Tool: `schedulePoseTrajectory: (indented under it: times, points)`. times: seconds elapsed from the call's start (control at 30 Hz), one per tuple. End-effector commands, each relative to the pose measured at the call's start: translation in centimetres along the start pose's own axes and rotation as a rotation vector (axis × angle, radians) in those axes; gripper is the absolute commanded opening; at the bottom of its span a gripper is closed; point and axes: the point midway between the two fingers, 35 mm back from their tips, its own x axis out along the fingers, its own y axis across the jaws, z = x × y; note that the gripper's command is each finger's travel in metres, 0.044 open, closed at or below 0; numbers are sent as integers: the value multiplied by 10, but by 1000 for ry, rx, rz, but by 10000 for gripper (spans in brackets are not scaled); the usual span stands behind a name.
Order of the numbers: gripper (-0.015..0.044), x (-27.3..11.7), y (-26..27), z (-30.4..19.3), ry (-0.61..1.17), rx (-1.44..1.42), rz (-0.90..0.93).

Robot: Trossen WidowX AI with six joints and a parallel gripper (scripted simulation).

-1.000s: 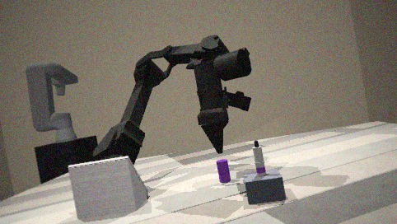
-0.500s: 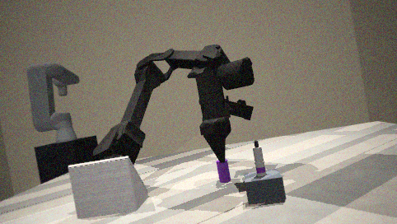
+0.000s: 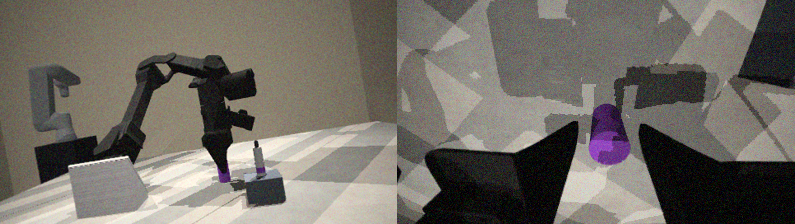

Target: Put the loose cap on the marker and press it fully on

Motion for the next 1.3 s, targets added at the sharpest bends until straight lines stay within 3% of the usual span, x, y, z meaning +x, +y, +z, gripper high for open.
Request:
schedulePoseTrajectory:
  times: [0.0,0.17,0.33,0.6,0.67,1.27]
  points:
    - [234,9,1,-3,4,6,6]
    - [234,13,1,-3,5,6,7]
    - [103,13,1,-4,5,6,6]
    - [50,13,1,-4,5,6,6]
    - [0,12,0,-3,5,6,6]
    - [0,-30,-1,-1,4,10,2]
